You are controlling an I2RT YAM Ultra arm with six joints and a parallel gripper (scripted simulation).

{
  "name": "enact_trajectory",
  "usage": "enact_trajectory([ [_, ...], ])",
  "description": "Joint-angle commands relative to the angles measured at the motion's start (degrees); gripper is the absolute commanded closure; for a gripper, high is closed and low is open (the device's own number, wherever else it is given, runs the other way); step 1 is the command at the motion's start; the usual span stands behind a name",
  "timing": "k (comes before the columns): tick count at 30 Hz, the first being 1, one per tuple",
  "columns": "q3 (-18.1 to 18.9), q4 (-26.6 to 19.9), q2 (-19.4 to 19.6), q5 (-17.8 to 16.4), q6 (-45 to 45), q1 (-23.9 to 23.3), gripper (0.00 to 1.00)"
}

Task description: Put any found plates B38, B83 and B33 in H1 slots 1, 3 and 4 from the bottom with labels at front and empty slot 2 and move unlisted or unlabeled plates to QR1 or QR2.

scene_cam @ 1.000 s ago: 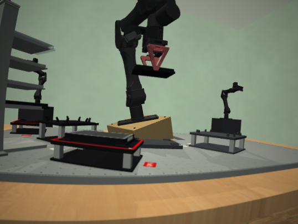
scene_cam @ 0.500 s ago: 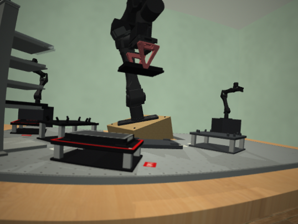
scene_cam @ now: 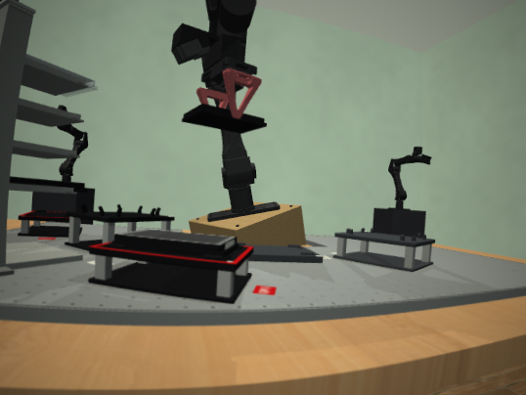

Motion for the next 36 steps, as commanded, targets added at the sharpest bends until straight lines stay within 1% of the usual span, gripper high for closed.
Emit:
enact_trajectory([
  [1, 1.3, 0.0, -0.2, -0.1, -4.4, -2.0, 0.14],
  [3, 1.9, 0.0, 0.0, -0.4, -5.9, -3.5, 0.14],
  [11, 3.0, 0.0, -0.3, -1.4, -19.5, -9.4, 0.14],
  [13, 3.0, 0.0, -0.3, -1.4, -19.5, -9.4, 0.14],
  [20, 4.4, 0.0, -0.1, -2.4, -31.1, -14.6, 0.14],
  [27, 6.4, 0.0, 0.6, -3.5, -36.3, -19.7, 0.14],
  [28, 6.5, 0.0, 0.6, -3.7, -38.3, -20.5, 0.14],
  [30, 6.5, 0.0, 0.6, -3.7, -38.3, -20.5, 0.14],
  [36, 7.4, 0.0, 0.6, -4.7, -50.8, -25.0, 0.14],
])
